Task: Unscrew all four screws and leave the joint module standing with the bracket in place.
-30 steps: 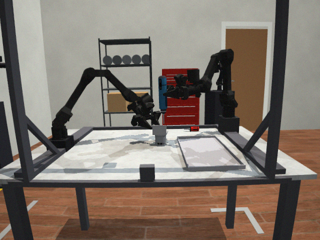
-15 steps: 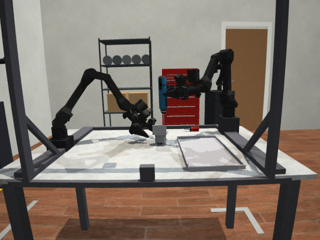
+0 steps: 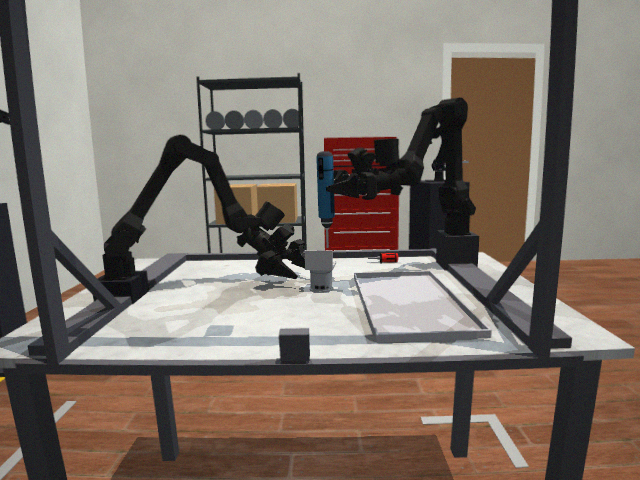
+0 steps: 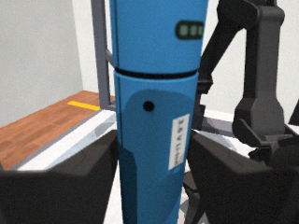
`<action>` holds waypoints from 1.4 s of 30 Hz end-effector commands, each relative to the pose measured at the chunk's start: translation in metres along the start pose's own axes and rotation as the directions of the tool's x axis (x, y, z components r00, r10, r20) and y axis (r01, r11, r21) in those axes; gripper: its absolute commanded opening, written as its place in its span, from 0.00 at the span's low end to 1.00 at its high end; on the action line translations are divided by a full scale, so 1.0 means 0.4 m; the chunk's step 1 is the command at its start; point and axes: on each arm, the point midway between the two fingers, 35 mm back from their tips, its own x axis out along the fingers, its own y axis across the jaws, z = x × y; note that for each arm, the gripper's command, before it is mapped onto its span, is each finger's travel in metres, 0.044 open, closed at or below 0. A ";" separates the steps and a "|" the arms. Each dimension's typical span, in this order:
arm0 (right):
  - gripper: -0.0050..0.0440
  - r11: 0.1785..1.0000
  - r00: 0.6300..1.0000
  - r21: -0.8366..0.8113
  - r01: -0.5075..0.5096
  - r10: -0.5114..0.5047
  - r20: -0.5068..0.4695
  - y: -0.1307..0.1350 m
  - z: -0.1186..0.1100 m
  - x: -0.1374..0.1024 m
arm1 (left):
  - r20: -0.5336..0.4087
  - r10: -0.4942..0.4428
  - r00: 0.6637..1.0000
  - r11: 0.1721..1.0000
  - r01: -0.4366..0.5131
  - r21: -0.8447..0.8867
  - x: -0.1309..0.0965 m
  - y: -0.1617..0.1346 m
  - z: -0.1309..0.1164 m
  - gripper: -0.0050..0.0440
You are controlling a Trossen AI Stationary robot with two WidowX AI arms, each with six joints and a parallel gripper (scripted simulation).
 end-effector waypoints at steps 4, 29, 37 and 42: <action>0.43 1.000 0.997 0.017 0.007 -0.008 0.076 -0.007 0.073 -0.002 | 0.070 0.080 0.994 0.997 -0.079 -0.015 -0.019 -0.016 0.022 0.89; 0.43 1.000 0.997 0.017 0.007 -0.008 0.076 -0.007 0.073 -0.002 | 0.211 0.214 0.954 0.973 -0.189 -0.134 -0.065 -0.094 0.024 0.89; 0.43 1.000 0.997 0.017 0.007 -0.008 0.076 -0.007 0.073 -0.002 | 0.217 0.215 0.952 0.973 -0.190 -0.131 0.009 -0.073 0.047 0.89; 0.43 1.000 0.997 0.017 0.007 -0.008 0.076 -0.007 0.073 -0.002 | 0.218 0.215 0.952 0.973 -0.190 -0.131 0.082 -0.056 0.066 0.89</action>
